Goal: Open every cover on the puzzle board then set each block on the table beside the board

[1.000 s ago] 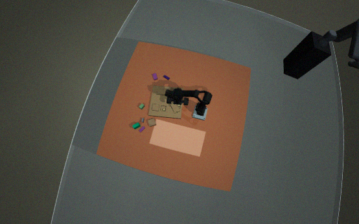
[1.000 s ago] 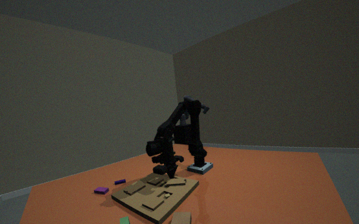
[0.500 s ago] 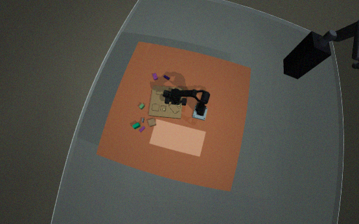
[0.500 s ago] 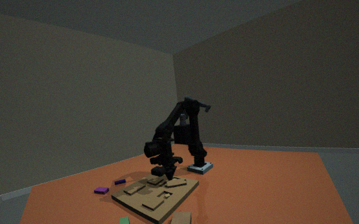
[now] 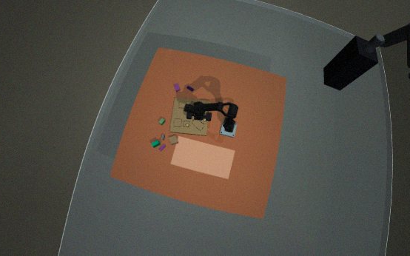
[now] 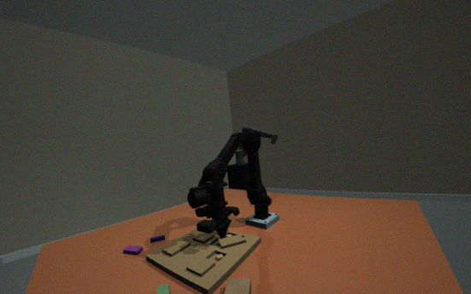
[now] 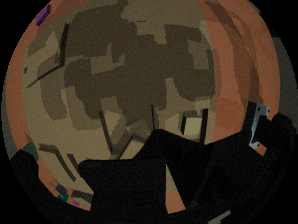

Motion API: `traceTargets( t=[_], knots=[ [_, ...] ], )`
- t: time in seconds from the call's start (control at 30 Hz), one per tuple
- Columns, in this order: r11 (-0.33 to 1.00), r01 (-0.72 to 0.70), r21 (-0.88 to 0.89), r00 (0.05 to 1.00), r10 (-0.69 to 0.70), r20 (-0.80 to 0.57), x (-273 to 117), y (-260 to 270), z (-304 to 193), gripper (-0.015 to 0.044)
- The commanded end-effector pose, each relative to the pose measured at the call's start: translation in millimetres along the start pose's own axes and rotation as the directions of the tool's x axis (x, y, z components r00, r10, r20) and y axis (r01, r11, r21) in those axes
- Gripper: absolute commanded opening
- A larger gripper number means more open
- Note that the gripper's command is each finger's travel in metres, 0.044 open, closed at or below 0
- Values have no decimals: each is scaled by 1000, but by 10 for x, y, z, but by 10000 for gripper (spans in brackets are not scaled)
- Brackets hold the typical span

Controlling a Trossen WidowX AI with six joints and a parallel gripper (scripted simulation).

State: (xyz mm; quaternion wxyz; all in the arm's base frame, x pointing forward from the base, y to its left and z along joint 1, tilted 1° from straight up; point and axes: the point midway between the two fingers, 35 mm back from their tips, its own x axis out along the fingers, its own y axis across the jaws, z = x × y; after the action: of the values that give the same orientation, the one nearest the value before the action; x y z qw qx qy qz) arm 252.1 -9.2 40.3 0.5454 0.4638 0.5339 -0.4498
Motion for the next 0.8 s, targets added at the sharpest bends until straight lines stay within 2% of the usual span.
traceTargets(
  t=[0.0, 0.77],
  knots=[
    [1000, -11, 2, 1000, 11, 5, -22, 89, -23, 0],
    [1000, -12, 2, 1000, 12, 4, -24, 264, -171, 0]
  ],
)
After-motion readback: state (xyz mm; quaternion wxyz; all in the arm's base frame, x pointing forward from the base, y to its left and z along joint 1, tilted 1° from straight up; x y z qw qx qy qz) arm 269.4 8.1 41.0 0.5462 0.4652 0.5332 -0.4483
